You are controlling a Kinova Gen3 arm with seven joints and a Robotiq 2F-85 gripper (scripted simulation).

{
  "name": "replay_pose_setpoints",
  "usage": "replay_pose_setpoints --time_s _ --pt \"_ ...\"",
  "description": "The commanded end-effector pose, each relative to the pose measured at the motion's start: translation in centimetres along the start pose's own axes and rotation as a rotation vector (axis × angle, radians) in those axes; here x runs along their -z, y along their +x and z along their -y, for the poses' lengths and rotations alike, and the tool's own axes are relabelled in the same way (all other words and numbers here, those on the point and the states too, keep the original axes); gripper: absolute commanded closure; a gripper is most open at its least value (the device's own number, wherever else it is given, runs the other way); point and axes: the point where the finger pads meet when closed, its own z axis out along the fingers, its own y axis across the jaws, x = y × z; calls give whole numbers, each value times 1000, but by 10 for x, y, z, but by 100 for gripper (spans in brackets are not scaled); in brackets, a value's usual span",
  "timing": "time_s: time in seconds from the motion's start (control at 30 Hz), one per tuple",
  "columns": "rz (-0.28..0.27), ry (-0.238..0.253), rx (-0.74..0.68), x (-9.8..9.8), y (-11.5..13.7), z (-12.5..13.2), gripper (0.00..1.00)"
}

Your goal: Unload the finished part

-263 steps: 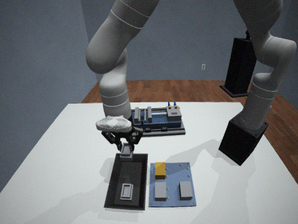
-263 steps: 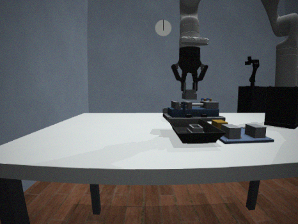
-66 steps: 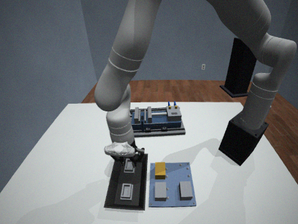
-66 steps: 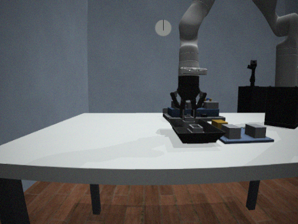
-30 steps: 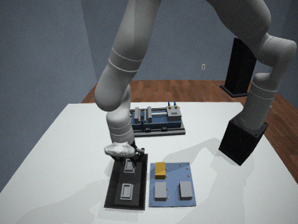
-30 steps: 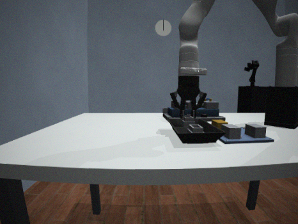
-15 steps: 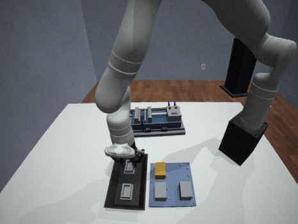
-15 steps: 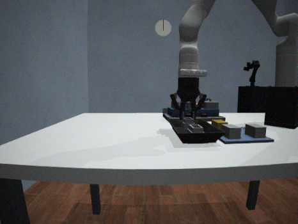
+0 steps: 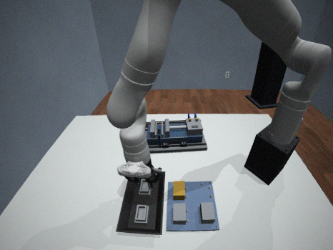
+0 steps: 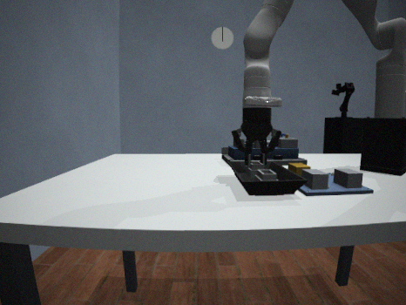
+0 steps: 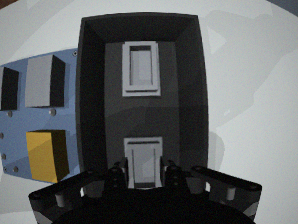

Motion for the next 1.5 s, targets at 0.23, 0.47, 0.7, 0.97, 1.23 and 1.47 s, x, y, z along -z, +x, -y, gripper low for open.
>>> replay_pose_setpoints --time_s 0.23,0.47,0.7,0.97,1.23,1.47 --pt "0 -1 0 0 0 -1 100" --pt "0 -1 0 0 0 -1 100" --pt "0 -1 0 0 0 -1 100" --pt "0 -1 0 0 0 -1 100" --pt "0 -1 0 0 0 -1 100" --pt "0 -1 0 0 0 -1 33"
